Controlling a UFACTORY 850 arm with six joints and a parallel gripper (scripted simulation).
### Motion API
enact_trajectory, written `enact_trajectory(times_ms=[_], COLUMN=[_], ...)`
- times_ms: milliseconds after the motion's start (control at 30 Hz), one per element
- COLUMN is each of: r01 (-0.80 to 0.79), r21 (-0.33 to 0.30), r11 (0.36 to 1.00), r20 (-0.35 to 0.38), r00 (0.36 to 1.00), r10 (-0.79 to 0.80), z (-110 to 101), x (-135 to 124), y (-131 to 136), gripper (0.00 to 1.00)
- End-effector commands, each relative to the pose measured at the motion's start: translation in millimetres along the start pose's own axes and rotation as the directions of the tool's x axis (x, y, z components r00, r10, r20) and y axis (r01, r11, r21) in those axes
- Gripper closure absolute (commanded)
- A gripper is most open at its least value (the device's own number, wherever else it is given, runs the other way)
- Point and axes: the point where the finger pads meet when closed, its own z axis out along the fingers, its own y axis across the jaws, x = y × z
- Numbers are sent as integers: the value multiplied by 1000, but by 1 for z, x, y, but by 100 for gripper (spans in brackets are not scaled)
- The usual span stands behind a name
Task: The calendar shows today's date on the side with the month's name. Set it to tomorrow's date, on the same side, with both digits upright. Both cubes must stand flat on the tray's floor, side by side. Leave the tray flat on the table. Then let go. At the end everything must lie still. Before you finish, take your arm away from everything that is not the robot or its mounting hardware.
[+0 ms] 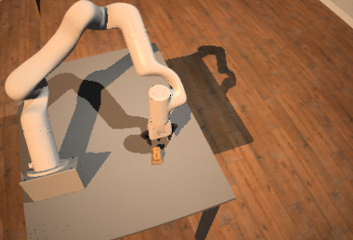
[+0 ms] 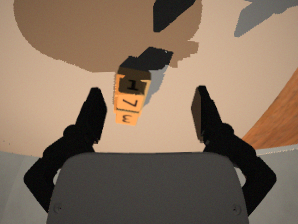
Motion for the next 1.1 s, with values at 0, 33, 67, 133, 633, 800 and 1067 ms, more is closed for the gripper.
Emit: enact_trajectory(times_ms=[0, 33, 67, 133, 633, 800, 1067], r01=[-1, -1, -1, -1, -1, -1, -1], r21=[-1, -1, -1, -1, -1, -1, -1], r11=[1000, 1000, 1000, 1000, 1000, 1000, 1000], r20=[1, 1, 1, 1, 1, 1, 1], r00=[1000, 1000, 1000, 1000, 1000, 1000, 1000], r10=[1, 1, 1, 1, 1, 1, 1], z=[0, 0, 0, 0, 4, 5, 13], x=[3, 4, 4, 6, 44, 55, 55], y=[2, 2, 2, 3, 17, 20, 20], gripper=[0, 0, 0, 0, 0, 0, 0])
